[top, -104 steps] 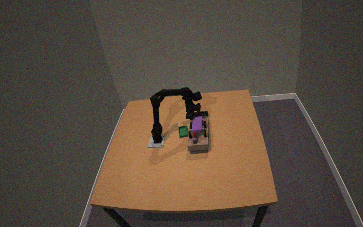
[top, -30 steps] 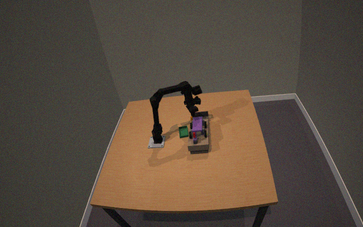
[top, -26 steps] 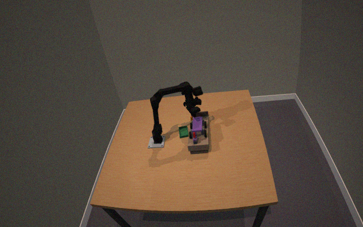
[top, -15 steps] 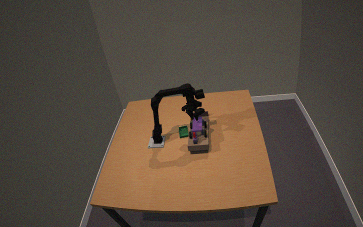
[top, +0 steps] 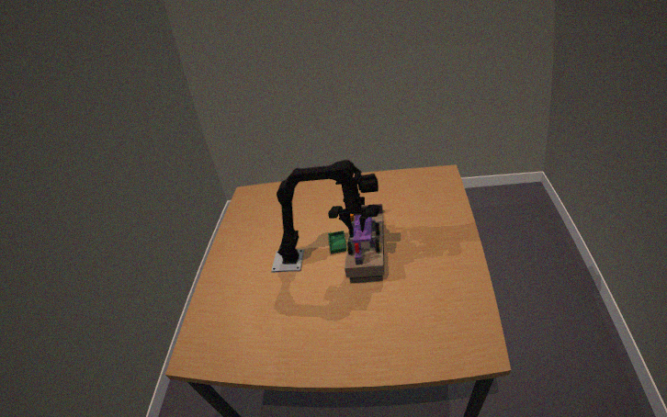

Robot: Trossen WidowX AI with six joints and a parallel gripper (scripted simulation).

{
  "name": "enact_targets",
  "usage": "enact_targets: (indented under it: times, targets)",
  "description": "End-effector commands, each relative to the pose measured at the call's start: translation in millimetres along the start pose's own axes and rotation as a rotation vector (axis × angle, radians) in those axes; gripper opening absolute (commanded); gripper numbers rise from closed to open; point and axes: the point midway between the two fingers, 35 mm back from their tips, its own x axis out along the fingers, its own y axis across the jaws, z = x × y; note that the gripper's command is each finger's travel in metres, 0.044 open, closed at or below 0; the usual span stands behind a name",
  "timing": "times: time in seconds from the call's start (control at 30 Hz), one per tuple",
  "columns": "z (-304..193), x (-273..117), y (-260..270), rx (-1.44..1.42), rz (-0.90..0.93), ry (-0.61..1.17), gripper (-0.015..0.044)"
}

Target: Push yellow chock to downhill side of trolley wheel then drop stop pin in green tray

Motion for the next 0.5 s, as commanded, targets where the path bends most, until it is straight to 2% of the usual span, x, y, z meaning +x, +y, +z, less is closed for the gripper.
enact_targets:
  times: [0.0, 0.1, 0.47]
  targets:
    - [-19.3, 2.9, -2.8, -0.121, 0.016, 0.024, 0.019]
    - [-32.3, 4.2, -2.8, -0.201, 0.026, 0.035, 0.019]
    - [-33.2, 9.4, -2.6, -0.207, 0.027, 0.036, 0.019]
